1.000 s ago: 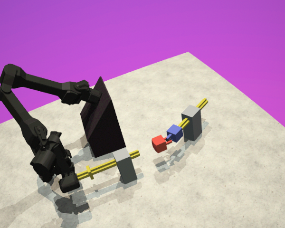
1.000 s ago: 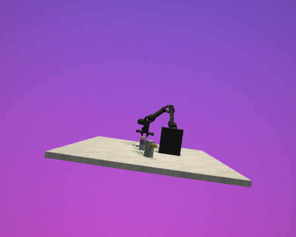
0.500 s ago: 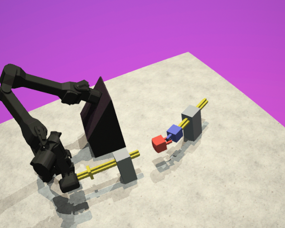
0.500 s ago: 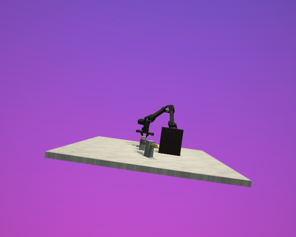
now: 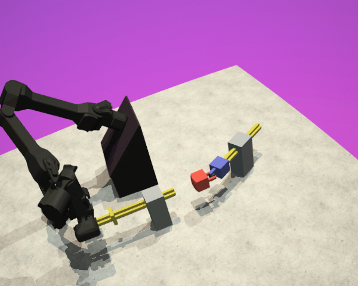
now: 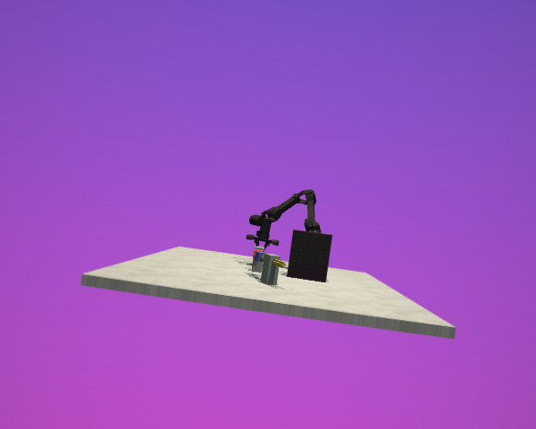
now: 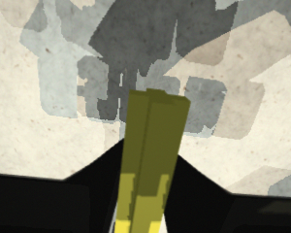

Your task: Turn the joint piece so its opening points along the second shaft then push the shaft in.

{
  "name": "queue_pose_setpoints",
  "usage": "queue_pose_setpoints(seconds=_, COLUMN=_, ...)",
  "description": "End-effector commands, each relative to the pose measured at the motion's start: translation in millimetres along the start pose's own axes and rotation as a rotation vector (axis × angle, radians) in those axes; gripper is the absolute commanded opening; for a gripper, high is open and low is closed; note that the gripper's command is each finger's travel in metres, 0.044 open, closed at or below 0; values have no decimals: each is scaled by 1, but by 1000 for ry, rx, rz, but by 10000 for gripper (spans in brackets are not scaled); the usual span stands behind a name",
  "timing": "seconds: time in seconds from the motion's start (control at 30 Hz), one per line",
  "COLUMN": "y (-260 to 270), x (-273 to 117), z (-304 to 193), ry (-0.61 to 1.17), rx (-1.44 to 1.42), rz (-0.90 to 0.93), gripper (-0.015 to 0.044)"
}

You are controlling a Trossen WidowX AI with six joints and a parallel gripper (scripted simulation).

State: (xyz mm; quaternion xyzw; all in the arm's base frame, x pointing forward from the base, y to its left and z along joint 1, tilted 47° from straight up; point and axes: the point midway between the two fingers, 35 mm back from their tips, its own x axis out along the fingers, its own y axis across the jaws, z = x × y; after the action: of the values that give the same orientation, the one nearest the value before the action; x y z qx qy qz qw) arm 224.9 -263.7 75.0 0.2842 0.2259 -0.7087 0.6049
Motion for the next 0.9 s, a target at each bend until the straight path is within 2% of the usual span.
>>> queue_pose_setpoints(seconds=0.0, y=0, x=0, z=0, ry=0, rx=0, rz=0, gripper=67)
queue_pose_setpoints(seconds=0.57, y=0, x=0, z=0, ry=0, rx=0, rz=0, gripper=67)
queue_pose_setpoints(seconds=0.87, y=0, x=0, z=0, ry=0, rx=0, rz=0, gripper=0)
